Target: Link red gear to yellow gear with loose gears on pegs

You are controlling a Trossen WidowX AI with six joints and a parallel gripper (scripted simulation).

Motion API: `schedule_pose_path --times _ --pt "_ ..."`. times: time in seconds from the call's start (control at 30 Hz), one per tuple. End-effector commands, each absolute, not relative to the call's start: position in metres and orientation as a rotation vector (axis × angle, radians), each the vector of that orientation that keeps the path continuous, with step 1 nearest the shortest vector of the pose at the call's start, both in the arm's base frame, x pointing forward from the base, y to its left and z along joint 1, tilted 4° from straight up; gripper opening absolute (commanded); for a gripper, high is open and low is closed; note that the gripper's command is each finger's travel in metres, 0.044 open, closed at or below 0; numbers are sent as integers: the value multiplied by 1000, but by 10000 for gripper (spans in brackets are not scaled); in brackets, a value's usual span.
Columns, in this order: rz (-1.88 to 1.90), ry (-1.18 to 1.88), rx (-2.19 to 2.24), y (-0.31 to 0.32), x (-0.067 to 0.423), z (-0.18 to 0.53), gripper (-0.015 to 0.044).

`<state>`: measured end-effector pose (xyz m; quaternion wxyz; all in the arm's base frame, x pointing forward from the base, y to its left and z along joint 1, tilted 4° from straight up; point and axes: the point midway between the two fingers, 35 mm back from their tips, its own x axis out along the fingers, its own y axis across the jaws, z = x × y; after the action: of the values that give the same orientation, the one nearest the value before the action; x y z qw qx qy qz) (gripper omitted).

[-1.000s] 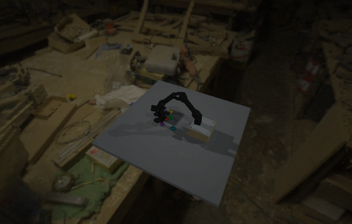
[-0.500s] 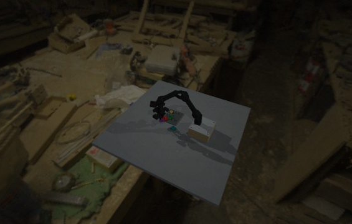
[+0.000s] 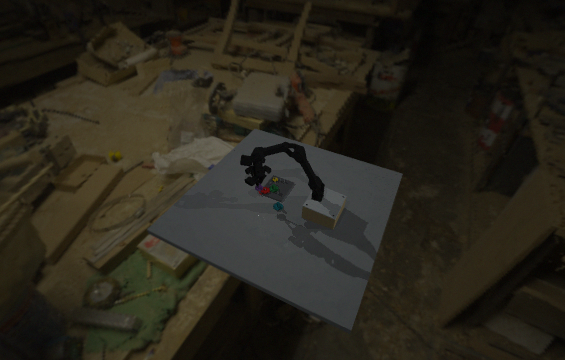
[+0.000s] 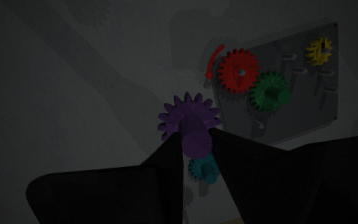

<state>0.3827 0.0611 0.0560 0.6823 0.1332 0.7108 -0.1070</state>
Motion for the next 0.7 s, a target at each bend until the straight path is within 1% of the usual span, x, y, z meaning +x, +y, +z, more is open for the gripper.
schedule_pose_path --times 0.0,0.23,0.67 --pt "-232 1584 301 61 382 74 0" --pt "-232 1584 301 60 379 87 0" --pt "-234 1584 296 24 381 69 0"
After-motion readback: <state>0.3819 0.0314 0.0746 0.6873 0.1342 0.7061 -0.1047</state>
